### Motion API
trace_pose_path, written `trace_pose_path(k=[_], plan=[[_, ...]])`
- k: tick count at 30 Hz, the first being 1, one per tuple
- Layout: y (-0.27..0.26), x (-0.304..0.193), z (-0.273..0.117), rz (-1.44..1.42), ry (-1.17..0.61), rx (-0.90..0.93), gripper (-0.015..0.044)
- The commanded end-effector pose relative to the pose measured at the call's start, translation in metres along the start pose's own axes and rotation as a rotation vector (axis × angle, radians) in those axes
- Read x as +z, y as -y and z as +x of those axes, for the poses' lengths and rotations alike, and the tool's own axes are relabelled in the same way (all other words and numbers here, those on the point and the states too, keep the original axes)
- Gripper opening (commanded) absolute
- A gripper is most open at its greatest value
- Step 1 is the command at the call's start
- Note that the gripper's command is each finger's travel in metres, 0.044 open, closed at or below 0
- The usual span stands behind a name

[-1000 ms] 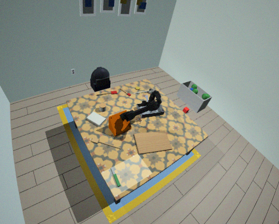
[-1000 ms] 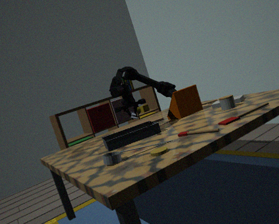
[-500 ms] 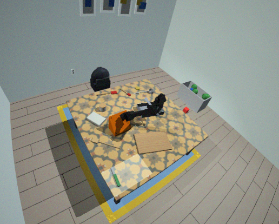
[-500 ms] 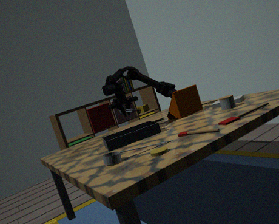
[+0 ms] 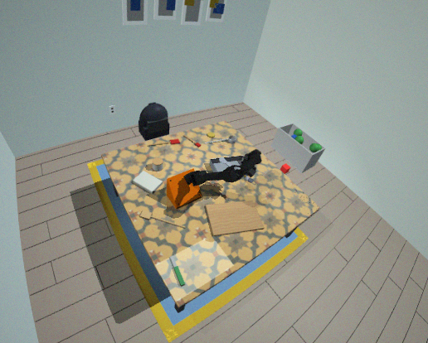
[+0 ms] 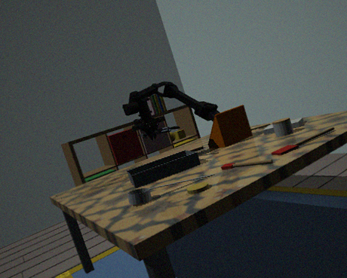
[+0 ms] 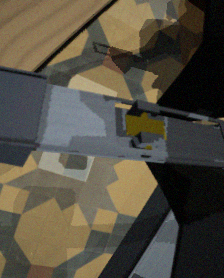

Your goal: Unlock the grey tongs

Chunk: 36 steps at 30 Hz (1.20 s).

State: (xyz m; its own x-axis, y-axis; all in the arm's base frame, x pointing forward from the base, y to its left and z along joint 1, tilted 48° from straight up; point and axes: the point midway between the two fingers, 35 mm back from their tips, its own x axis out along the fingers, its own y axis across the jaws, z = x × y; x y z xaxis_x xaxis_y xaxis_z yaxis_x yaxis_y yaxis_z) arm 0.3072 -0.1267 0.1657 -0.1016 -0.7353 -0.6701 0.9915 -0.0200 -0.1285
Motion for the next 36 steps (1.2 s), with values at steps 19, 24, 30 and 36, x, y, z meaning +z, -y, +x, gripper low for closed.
trace_pose_path(k=[19,24,30,36], plan=[[0.050,0.061,-0.005,-0.284,-0.013,0.007,-0.0150],[0.067,0.077,-0.003,-0.373,-0.020,0.009,-0.0150],[0.090,0.095,-0.002,-0.476,-0.024,0.013,-0.0150],[0.114,0.110,-0.002,-0.586,-0.022,0.016,-0.0150]])
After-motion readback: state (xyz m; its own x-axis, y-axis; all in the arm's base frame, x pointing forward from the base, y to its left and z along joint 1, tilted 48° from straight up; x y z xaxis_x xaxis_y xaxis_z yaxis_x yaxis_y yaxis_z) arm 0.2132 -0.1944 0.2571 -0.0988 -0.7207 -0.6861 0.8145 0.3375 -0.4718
